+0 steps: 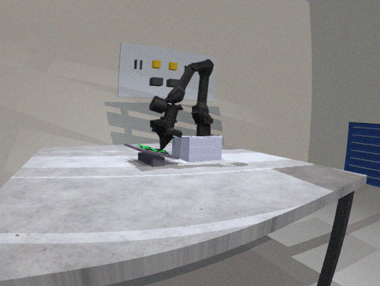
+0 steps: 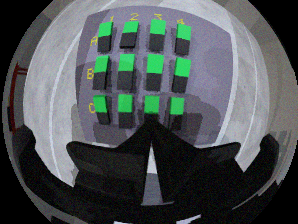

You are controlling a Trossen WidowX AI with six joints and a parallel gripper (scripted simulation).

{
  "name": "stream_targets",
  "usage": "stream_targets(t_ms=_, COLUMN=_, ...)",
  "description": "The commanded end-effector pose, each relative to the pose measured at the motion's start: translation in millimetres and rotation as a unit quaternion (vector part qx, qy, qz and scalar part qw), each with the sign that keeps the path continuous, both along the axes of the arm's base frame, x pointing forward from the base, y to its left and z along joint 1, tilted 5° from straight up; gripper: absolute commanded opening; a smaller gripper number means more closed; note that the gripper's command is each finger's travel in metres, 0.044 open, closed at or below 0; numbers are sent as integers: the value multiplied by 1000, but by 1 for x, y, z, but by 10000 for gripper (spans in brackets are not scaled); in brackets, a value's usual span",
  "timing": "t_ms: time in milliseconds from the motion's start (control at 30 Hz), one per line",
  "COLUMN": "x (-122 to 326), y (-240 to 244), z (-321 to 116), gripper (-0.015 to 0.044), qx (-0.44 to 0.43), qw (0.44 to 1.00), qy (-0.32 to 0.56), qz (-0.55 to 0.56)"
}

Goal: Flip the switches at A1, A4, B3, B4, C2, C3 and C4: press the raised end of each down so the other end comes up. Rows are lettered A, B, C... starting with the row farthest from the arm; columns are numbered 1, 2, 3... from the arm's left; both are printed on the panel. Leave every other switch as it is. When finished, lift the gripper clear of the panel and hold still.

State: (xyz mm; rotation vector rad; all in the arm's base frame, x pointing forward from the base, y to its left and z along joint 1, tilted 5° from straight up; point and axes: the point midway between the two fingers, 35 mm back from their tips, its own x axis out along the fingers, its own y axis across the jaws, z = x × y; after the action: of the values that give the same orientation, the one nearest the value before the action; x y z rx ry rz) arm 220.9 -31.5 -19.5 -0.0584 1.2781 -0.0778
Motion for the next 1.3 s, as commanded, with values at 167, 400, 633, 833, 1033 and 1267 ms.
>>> stream_targets(t_ms=167, x=1, y=0, z=-1, gripper=0, qx=1, qw=1000, qy=-1, qz=3)
stream_targets(t_ms=400, x=1, y=0, z=-2, gripper=0, qx=1, qw=1000, qy=-1, qz=3)
stream_targets(t_ms=633, x=1, y=0, z=-3, gripper=0, qx=1, qw=1000, qy=-1, qz=3)
stream_targets(t_ms=833, x=-2, y=2, z=22, gripper=0, qx=1, qw=1000, qy=5, qz=1)
stream_targets(t_ms=1033, x=-15, y=6, z=60, gripper=0, qx=2, qw=1000, qy=12, qz=2)
stream_targets(t_ms=1267, x=-15, y=-11, z=61, gripper=0, qx=1, qw=1000, qy=13, qz=2)
